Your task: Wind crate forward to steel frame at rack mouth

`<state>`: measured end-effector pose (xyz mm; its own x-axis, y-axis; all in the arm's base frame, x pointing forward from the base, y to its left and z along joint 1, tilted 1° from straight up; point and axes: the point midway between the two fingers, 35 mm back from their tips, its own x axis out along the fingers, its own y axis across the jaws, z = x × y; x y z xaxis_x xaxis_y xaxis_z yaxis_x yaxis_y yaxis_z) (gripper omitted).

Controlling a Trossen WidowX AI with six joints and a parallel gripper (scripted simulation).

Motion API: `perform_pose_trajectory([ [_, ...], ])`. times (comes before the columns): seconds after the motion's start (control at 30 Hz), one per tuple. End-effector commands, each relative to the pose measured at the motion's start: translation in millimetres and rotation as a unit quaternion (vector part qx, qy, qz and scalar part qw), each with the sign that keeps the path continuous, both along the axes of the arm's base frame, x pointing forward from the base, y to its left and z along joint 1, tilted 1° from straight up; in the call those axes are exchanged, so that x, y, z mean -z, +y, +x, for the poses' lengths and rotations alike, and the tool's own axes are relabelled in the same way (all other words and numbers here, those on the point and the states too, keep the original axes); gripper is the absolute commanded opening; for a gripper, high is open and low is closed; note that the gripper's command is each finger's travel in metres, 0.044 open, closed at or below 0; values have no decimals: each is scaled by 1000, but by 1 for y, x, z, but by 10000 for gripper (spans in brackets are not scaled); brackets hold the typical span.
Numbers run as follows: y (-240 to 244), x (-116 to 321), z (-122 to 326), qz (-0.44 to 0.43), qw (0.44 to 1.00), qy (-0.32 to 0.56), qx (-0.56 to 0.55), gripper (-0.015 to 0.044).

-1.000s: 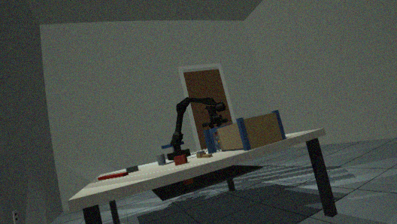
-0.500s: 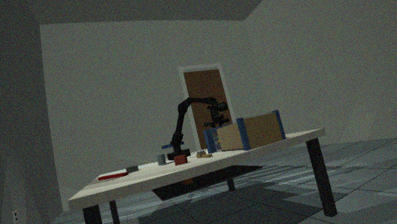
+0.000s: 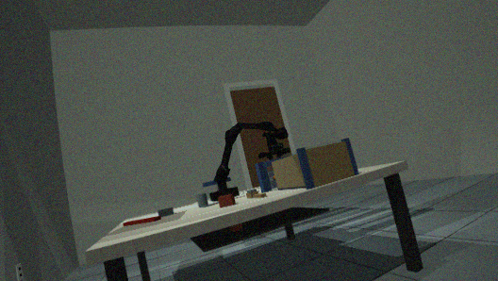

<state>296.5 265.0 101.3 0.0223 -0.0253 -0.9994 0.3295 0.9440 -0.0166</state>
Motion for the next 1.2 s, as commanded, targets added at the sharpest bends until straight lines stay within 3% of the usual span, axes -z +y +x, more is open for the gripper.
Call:
perform_pose_trajectory([
  [0.0,26,2,-12,20,1000,5,-16,0],
  [1.17,61,1,-46,22,1000,6,-16,0],
])
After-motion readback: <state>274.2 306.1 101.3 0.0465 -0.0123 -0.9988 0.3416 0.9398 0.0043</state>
